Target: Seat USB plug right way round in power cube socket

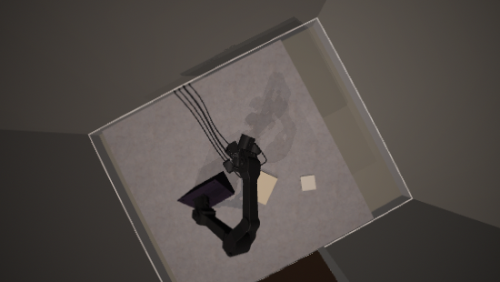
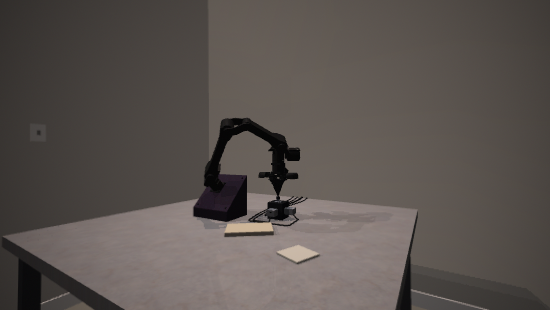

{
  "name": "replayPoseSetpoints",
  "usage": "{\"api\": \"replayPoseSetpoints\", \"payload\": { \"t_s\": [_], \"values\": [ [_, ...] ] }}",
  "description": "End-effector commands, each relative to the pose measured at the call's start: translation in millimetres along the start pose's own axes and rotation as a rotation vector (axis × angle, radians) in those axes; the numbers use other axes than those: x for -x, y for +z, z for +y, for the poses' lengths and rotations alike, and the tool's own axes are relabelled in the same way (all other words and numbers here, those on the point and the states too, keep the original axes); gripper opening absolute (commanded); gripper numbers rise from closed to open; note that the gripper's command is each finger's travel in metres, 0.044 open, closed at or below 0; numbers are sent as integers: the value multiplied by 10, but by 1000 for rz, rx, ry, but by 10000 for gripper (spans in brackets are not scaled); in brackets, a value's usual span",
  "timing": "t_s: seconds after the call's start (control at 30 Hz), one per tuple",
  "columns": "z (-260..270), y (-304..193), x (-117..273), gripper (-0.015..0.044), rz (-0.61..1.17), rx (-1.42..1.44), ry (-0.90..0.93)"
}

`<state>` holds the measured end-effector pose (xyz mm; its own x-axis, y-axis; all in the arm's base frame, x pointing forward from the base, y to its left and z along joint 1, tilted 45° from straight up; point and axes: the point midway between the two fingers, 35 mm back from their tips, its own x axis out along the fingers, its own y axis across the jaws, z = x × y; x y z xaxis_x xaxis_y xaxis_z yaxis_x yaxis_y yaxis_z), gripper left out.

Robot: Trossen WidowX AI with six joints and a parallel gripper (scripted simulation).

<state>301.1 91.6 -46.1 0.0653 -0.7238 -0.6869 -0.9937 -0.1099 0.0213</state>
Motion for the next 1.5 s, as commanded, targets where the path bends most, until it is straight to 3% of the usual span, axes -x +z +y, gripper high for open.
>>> {"api": "replayPoseSetpoints", "payload": {
  "t_s": [0.0, 1.47],
  "values": [
    [1, 3, -20, 0, 5, 6, 0],
    [1, 4, -73, 0, 6, 5, 0]
  ]
}}
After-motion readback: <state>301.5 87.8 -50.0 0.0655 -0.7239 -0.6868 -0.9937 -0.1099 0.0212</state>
